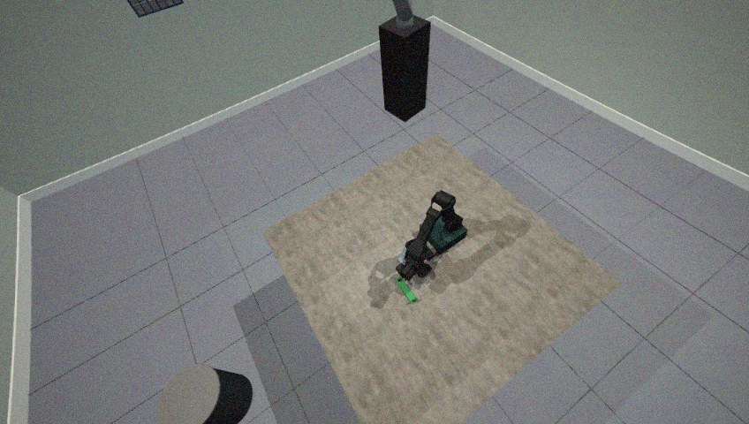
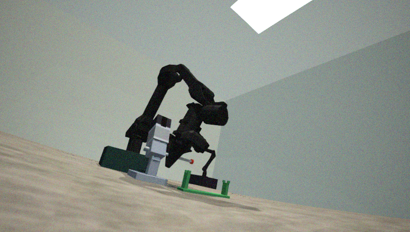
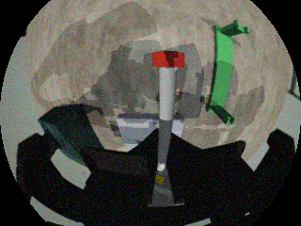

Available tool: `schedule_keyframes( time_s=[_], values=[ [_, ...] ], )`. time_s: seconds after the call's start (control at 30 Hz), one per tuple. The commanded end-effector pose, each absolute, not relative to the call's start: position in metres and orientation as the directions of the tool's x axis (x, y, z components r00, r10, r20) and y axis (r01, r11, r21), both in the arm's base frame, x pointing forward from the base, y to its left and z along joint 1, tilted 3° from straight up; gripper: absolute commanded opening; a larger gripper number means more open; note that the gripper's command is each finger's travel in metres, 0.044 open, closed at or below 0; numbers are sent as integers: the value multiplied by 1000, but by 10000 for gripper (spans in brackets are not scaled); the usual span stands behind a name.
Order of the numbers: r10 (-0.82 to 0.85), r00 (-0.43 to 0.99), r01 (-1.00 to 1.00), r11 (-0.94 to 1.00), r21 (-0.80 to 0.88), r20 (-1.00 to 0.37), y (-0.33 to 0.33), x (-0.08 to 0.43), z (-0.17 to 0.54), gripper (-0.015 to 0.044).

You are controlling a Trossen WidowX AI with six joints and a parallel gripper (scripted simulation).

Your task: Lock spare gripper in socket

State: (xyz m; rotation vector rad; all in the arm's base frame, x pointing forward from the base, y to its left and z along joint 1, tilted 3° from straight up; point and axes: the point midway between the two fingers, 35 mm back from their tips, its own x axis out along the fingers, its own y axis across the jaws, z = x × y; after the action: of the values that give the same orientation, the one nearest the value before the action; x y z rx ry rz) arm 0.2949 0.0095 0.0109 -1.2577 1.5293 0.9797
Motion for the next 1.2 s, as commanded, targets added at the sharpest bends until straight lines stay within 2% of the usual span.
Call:
schedule_keyframes(
  time_s=[0.0,0.2,1.17],
  values=[
    [-273,-78,-985,169,32,-959,10,295,11,53],
    [-273,-78,-985,169,32,-959,10,295,11,200],
    [-291,-132,-983,158,89,-948,46,287,49,200]
  ],
)
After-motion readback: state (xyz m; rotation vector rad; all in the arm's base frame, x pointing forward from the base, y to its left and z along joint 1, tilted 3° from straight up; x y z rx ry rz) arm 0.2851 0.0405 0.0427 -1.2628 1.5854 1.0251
